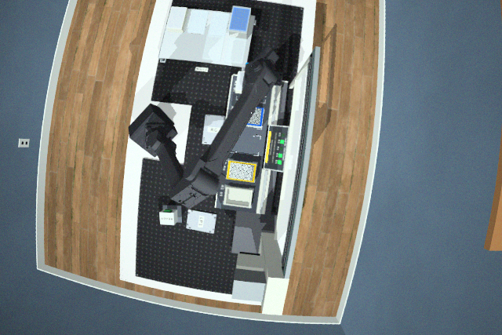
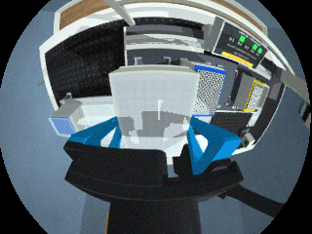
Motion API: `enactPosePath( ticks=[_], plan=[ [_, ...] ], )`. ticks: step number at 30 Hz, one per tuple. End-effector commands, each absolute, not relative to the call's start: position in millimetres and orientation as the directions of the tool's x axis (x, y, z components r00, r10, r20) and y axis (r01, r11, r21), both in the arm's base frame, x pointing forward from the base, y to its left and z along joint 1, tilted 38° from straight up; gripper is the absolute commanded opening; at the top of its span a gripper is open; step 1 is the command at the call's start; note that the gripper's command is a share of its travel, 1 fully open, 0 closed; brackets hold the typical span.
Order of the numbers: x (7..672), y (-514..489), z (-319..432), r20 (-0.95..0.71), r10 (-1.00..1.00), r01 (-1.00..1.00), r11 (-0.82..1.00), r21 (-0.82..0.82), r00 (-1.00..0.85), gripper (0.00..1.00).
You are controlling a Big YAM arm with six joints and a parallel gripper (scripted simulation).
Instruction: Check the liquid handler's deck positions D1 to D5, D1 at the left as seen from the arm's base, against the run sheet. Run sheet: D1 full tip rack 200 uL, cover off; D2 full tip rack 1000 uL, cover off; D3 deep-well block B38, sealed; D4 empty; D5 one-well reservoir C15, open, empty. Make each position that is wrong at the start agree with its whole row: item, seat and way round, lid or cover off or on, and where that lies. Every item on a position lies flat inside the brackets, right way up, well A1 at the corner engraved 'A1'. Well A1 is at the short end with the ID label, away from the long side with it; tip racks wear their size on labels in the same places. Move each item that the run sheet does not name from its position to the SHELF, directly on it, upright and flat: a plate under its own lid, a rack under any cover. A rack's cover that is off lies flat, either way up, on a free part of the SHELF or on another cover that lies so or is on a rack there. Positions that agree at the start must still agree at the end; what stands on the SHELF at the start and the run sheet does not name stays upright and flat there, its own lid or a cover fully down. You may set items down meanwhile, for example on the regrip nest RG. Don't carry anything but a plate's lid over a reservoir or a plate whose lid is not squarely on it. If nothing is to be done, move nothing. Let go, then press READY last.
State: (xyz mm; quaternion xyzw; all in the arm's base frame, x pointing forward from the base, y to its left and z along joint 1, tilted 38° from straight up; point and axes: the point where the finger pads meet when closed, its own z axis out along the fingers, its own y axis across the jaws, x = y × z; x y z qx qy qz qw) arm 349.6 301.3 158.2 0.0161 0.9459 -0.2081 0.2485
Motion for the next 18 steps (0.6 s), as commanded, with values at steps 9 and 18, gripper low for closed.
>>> enactPosePath(
  ticks=[9, 18],
  plan=[
    [311, 315, 156, -0.507, -0.071, 0.122, 0.933, -0.338, -0.859, 0.0],
    [281, 312, 138, -0.507, -0.071, 0.123, 0.933, -0.34, -0.859, 0.0]
  ],
)
